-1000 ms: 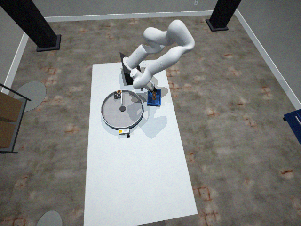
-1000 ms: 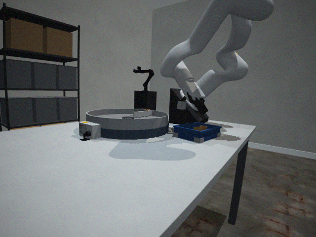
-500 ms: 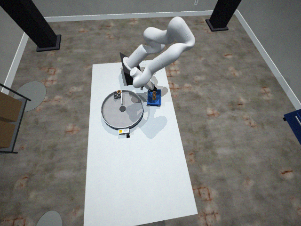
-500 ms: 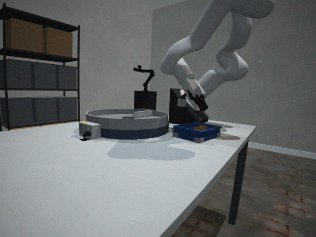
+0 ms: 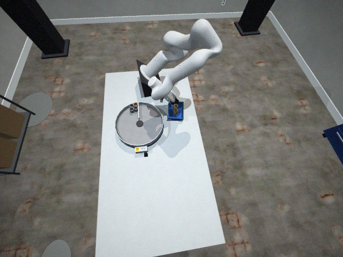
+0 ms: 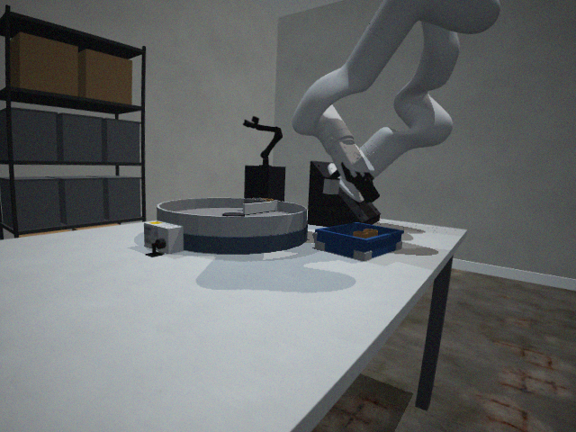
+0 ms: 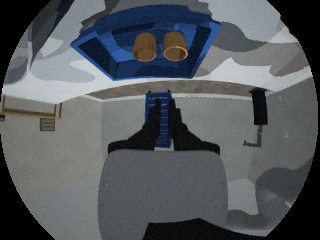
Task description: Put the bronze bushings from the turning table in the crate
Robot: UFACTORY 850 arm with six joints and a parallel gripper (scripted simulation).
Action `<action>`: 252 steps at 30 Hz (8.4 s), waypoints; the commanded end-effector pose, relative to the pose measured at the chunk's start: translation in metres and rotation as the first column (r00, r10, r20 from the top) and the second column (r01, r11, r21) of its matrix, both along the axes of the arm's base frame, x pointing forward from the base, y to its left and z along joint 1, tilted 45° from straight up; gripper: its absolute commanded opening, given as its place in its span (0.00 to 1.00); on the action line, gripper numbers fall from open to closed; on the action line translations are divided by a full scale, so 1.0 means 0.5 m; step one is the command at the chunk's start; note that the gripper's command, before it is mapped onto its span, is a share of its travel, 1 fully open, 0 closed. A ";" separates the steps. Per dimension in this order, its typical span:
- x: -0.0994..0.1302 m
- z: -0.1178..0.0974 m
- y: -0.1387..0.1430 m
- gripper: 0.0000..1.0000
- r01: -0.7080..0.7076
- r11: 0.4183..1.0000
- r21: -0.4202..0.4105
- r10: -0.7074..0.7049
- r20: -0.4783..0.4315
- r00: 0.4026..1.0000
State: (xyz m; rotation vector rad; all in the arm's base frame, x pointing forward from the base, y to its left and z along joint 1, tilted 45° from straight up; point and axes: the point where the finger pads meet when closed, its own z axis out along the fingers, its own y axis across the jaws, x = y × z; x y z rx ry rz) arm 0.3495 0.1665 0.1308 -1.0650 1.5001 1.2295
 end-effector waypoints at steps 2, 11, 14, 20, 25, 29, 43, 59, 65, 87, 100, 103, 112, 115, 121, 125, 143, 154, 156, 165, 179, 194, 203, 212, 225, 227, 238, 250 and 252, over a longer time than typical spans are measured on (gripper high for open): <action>0.001 0.000 -0.001 0.12 0.001 1.000 0.000 -0.001 0.001 1.000; 0.001 0.000 -0.001 0.12 0.001 1.000 0.000 -0.001 0.001 1.000; 0.001 0.000 -0.001 0.12 0.001 1.000 0.000 -0.001 0.001 1.000; 0.001 0.000 -0.001 0.12 0.001 1.000 0.000 -0.001 0.001 1.000; 0.001 -0.002 -0.003 0.47 -0.001 1.000 -0.002 0.001 0.004 1.000; 0.000 -0.022 -0.022 0.47 -0.021 0.999 -0.025 0.022 0.032 0.999; -0.007 -0.194 -0.193 0.47 -0.154 0.960 -0.233 0.211 0.242 0.947; -0.014 -0.392 -0.388 0.47 -0.230 0.845 -0.483 0.450 0.408 0.794; -0.017 -0.469 -0.464 0.47 -0.235 0.782 -0.577 0.542 0.446 0.712; -0.022 -0.593 -0.586 0.47 -0.213 0.668 -0.713 0.682 0.470 0.561; -0.021 -0.594 -0.587 0.47 -0.209 0.669 -0.713 0.680 0.473 0.561; -0.021 -0.594 -0.587 0.47 -0.208 0.669 -0.713 0.679 0.473 0.561; -0.021 -0.594 -0.587 0.47 -0.208 0.669 -0.713 0.679 0.473 0.561; -0.021 -0.596 -0.585 0.47 -0.208 0.669 -0.713 0.679 0.473 0.561; -0.023 -0.618 -0.563 0.47 -0.208 0.669 -0.713 0.679 0.473 0.561; -0.024 -0.629 -0.551 0.47 -0.208 0.669 -0.713 0.679 0.473 0.561; -0.024 -0.634 -0.546 0.47 -0.208 0.669 -0.713 0.679 0.473 0.561; -0.026 -0.657 -0.523 0.47 -0.208 0.669 -0.713 0.679 0.473 0.561; -0.026 -0.659 -0.522 0.47 -0.208 0.669 -0.713 0.679 0.473 0.561; -0.027 -0.663 -0.517 0.47 -0.208 0.669 -0.713 0.679 0.473 0.561; -0.027 -0.663 -0.517 0.00 -0.208 0.669 -0.713 0.679 0.473 0.561; -0.027 -0.663 -0.517 0.00 -0.208 0.669 -0.713 0.679 0.473 0.561; -0.027 -0.663 -0.517 0.00 -0.208 0.669 -0.713 0.679 0.473 0.561; -0.027 -0.663 -0.517 0.00 -0.208 0.669 -0.713 0.679 0.473 0.561; -0.026 -0.656 -0.525 0.00 -0.208 0.669 -0.713 0.679 0.473 0.561; -0.025 -0.647 -0.533 0.00 -0.208 0.669 -0.713 0.679 0.473 0.561; -0.020 -0.580 -0.601 0.00 -0.208 0.669 -0.713 0.679 0.473 0.561; -0.019 -0.567 -0.613 0.00 -0.208 0.669 -0.713 0.679 0.473 0.561; -0.019 -0.567 -0.613 0.00 -0.208 0.669 -0.713 0.679 0.473 0.561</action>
